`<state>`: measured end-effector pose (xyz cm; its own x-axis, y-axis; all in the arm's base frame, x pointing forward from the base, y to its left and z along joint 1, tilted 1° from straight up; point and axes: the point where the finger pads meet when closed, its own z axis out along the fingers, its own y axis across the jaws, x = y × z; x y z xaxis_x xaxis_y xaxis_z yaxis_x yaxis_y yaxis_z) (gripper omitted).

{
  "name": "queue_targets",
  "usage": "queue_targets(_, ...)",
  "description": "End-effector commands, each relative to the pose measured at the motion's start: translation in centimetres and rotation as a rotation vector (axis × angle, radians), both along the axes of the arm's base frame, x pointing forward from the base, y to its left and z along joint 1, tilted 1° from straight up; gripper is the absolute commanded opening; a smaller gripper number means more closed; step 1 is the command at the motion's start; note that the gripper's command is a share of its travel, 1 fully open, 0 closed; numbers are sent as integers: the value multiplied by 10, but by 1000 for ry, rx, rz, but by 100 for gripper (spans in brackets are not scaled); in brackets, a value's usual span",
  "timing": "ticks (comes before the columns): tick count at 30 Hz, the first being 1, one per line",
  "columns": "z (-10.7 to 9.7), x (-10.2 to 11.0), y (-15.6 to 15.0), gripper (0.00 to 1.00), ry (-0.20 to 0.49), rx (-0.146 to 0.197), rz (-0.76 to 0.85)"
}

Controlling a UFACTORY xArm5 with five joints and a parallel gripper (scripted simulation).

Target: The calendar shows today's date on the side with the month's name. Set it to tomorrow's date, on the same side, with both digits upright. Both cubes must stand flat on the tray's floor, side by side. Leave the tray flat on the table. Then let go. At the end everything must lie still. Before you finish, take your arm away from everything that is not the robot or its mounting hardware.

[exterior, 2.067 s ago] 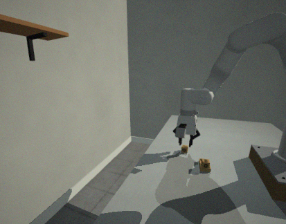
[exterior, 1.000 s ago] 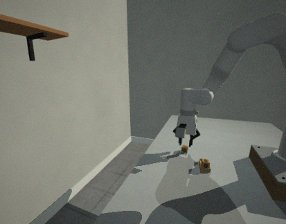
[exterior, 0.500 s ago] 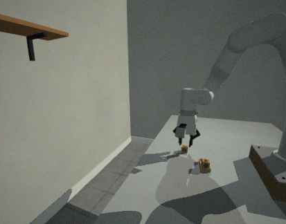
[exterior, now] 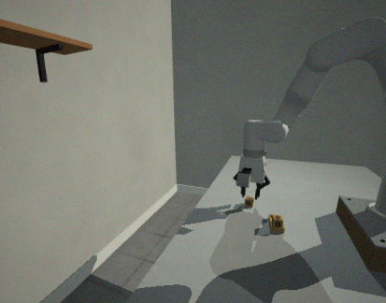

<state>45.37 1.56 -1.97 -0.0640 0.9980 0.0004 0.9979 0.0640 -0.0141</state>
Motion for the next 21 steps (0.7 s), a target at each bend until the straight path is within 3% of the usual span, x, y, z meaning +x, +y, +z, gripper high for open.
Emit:
queue_targets(1,-4,1,0,49,-3,0,0)
queue_targets(21,-25,1,0,49,-3,0,0)
